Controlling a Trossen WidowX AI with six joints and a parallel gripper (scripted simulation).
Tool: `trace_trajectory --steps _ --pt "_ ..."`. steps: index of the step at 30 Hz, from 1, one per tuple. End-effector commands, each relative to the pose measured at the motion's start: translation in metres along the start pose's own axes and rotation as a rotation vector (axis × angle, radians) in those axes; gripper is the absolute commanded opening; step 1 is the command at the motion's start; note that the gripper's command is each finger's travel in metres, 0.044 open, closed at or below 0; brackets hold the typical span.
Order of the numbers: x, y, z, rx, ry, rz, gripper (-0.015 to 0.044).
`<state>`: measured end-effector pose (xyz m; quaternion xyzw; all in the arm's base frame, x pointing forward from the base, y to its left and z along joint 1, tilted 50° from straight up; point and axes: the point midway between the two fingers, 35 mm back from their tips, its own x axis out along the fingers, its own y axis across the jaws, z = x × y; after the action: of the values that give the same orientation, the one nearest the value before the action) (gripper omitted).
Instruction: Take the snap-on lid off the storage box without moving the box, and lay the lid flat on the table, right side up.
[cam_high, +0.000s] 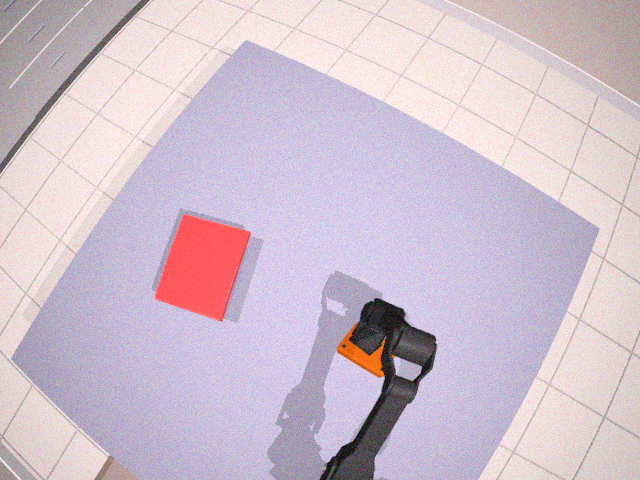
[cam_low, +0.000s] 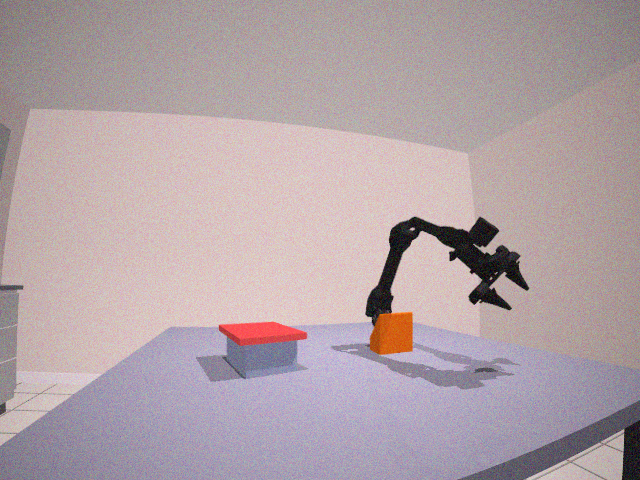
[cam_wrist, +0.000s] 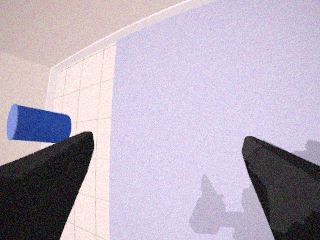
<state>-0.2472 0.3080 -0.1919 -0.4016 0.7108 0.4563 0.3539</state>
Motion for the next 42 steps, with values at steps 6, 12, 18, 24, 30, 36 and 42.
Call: trace_trajectory --steps 6,12,18,24,30,36,42 --pt "-0.023 -0.006 0.012 0.066 -0.046 -0.009 0.0243" --pt "-0.099 -0.052 0.044 0.327 -0.249 -0.049 0.0235" --pt "-0.155 -0.101 0.059 0.523 -0.410 -0.079 0.0235" --pt "-0.216 -0.160 0.061 0.747 -0.606 -0.126 0.0235" --pt "-0.282 -0.229 0.042 1.002 -0.841 -0.194 0.0235" --pt "-0.328 -0.281 0.011 1.210 -1.022 -0.254 0.0235" --pt "-0.380 -0.345 -0.055 1.512 -1.278 -0.356 0.0235"
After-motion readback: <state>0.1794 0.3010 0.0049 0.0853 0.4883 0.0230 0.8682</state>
